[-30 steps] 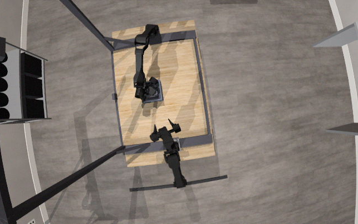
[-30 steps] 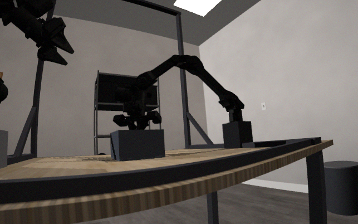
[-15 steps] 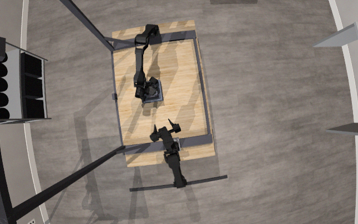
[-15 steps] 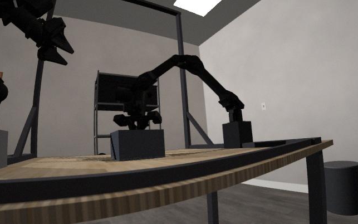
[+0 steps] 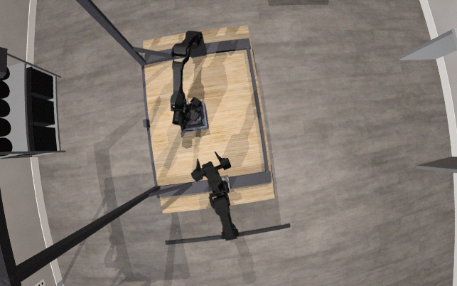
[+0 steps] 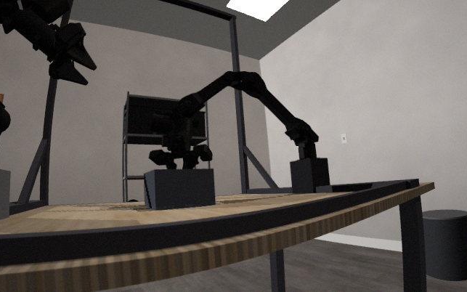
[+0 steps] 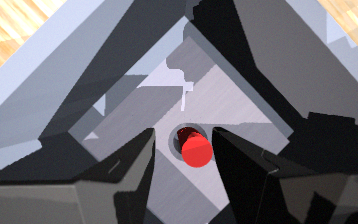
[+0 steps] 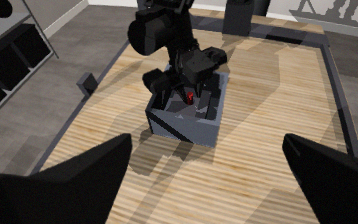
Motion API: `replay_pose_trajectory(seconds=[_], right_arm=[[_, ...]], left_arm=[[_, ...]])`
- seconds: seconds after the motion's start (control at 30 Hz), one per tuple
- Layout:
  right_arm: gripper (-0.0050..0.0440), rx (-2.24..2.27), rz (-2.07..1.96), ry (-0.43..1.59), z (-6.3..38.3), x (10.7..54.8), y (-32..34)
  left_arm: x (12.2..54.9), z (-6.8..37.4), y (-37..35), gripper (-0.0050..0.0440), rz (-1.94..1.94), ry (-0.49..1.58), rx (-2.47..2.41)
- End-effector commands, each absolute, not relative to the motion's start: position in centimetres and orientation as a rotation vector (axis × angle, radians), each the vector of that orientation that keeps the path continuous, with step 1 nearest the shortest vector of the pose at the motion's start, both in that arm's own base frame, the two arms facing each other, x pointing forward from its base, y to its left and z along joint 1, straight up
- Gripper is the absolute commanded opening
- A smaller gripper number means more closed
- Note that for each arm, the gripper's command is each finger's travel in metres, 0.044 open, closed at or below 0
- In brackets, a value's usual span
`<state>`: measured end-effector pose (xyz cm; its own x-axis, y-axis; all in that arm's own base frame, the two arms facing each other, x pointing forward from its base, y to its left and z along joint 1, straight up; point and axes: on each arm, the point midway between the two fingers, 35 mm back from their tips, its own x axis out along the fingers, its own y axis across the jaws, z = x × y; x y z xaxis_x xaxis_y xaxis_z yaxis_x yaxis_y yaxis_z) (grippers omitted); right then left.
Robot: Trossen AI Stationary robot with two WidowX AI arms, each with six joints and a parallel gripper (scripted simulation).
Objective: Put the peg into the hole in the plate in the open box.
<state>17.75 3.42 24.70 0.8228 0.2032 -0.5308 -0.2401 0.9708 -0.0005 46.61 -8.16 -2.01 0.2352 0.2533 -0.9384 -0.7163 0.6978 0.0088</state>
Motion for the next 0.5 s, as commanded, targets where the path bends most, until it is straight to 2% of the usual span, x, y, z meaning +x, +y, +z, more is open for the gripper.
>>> replay_pose_trajectory(seconds=[0.0,0.03,0.17,0.23,0.4,0.47], right_arm=[[0.044,-0.067,0.233,0.546,25.1,17.7,3.4],[0.044,-0.067,0.233,0.546,25.1,17.7,3.4],[0.044,-0.067,0.233,0.546,25.1,17.7,3.4],[0.044,-0.067,0.233,0.546,25.1,17.7,3.4],[0.044,-0.067,0.233,0.546,25.1,17.7,3.4],[0.044,-0.067,0.233,0.546,25.1,17.7,3.4]], left_arm=[[47.5,1.7,-9.0,0.017,0.664,1.096,-0.518],[47.5,1.7,-9.0,0.017,0.664,1.096,-0.518],[47.1,2.9,-9.3,0.0266,0.664,1.097,-0.518],[47.1,2.9,-9.3,0.0266,0.664,1.097,-0.518],[46.3,5.6,-9.9,0.0386,0.666,1.095,-0.517],[46.0,5.3,-9.9,0.0434,0.66,1.108,-0.507]])
